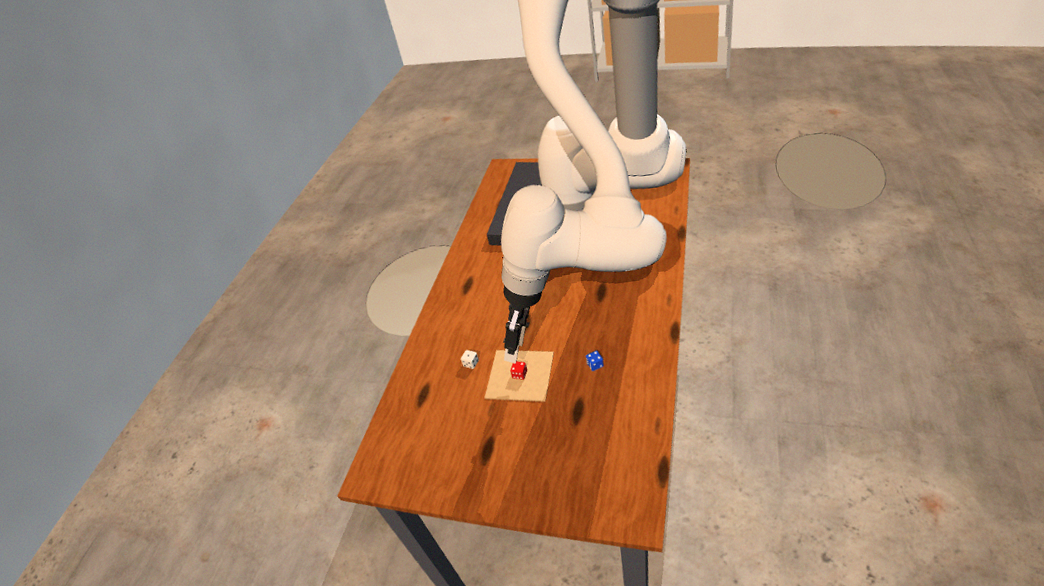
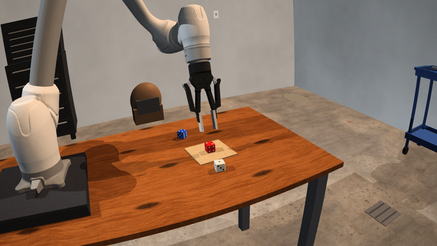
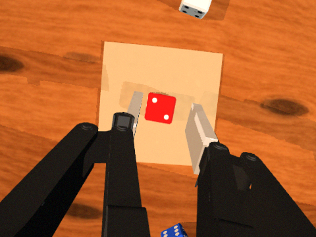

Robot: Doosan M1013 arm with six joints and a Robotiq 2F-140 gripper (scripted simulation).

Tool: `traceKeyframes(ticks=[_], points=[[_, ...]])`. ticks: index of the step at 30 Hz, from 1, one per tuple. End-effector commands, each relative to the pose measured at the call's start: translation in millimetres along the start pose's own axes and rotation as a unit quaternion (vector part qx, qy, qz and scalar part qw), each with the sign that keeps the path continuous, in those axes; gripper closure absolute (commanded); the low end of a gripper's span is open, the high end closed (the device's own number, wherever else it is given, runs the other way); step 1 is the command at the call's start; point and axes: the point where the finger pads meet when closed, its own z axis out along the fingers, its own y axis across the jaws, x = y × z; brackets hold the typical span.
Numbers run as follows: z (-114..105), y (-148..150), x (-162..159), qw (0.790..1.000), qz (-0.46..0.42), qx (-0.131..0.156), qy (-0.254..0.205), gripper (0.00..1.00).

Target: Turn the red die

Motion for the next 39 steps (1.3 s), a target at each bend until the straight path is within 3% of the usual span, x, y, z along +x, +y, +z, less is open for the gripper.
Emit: traceKeyframes(ticks=[1, 6, 16, 23, 39], points=[[2, 3, -2, 0.999, 0.0, -0.006, 0.037, 0.72], [1, 1, -3, 0.993, 0.0, -0.002, 0.114, 0.72], [2, 1, -7, 0.99, 0.0, -0.002, 0.142, 0.72], [3, 0, -10, 0.97, 0.001, -0.002, 0.243, 0.72], [3, 0, -14, 0.967, 0.001, 0.001, 0.255, 0.72]])
